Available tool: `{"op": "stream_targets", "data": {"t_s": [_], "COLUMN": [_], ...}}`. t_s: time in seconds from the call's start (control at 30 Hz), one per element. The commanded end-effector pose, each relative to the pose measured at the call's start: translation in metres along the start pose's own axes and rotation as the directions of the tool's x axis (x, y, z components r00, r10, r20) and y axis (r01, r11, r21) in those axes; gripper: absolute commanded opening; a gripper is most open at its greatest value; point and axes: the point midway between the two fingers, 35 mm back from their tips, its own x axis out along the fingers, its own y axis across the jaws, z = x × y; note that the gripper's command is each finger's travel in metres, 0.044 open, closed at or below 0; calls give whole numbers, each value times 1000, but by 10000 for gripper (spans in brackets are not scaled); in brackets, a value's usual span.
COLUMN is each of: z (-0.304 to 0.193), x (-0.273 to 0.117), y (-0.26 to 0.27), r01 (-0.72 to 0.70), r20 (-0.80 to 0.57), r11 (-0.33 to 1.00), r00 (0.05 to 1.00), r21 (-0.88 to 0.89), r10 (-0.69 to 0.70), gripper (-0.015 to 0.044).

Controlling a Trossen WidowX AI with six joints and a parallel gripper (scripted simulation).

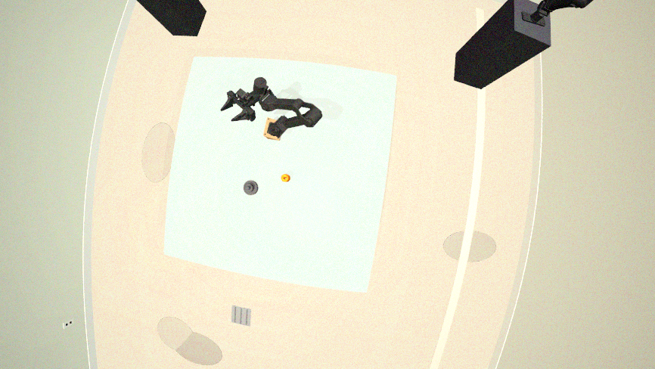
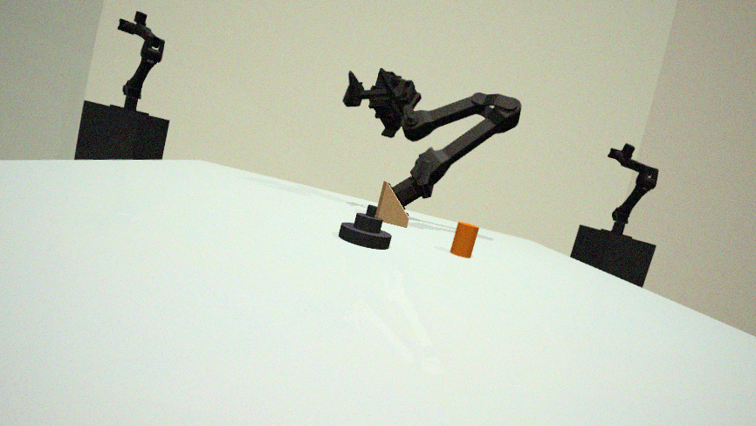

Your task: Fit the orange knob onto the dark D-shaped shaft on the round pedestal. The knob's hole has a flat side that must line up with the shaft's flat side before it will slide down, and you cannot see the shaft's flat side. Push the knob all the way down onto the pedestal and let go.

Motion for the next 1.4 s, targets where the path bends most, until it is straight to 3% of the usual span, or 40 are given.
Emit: {"op": "stream_targets", "data": {"t_s": [0.0,0.2,0.37,0.53,0.93,1.13,1.37], "z": [0,-8,-34,-73,-159,-197,-224], "x": [0,28,75,113,130,108,67], "y": [0,-3,18,57,154,204,252], "r01": [0,40,-3,-61,-265,-369,-476], "r20": [0,-86,-285,-505,-851,-961,-999], "r11": [1000,998,998,998,964,929,878], "r00": [1000,996,958,861,506,255,-33], "r21": [0,57,64,32,0,7,36], "r10": [0,-35,21,69,139,108,23], "gripper": [426,440,440,440,440,440,440]}}
